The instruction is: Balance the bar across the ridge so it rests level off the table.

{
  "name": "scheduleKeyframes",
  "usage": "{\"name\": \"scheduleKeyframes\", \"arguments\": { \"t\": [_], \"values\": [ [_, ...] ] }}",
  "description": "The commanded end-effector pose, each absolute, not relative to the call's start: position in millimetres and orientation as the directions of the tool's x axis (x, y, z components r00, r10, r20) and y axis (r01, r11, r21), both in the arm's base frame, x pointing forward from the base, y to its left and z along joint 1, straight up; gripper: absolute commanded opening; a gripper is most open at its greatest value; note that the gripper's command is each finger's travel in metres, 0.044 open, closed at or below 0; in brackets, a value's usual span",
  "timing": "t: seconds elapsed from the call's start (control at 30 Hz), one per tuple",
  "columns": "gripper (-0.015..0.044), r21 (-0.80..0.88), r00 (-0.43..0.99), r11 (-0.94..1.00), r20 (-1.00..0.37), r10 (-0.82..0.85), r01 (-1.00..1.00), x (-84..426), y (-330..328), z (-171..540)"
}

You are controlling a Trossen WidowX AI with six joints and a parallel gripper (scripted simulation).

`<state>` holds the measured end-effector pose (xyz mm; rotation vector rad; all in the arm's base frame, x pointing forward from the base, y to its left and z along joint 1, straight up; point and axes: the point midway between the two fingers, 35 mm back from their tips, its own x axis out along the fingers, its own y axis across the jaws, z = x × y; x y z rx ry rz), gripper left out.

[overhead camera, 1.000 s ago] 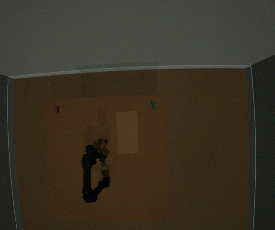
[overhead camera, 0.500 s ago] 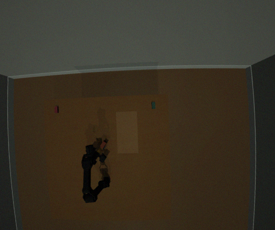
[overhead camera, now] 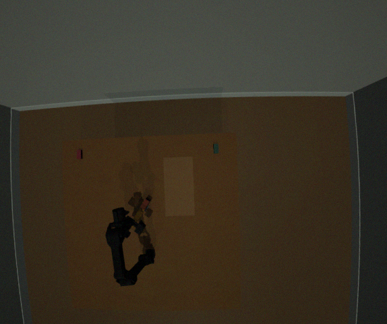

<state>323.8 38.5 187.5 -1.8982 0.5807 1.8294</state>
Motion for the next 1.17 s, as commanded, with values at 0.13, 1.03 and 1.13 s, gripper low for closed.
{"name": "scheduleKeyframes", "arguments": {
  "t": [0.13,1.03,1.13],
  "values": [
    [0.0440,-0.015,0.026,-0.816,-1.000,0.000,-0.578,319.6,38.0,202.6],
    [0.0440,-0.015,0.026,-0.816,-1.000,0.000,-0.578,319.6,38.0,202.6],
    [0.0440,-0.015,0.026,-0.816,-1.000,0.000,-0.578,319.6,38.0,202.6]
  ]
}}
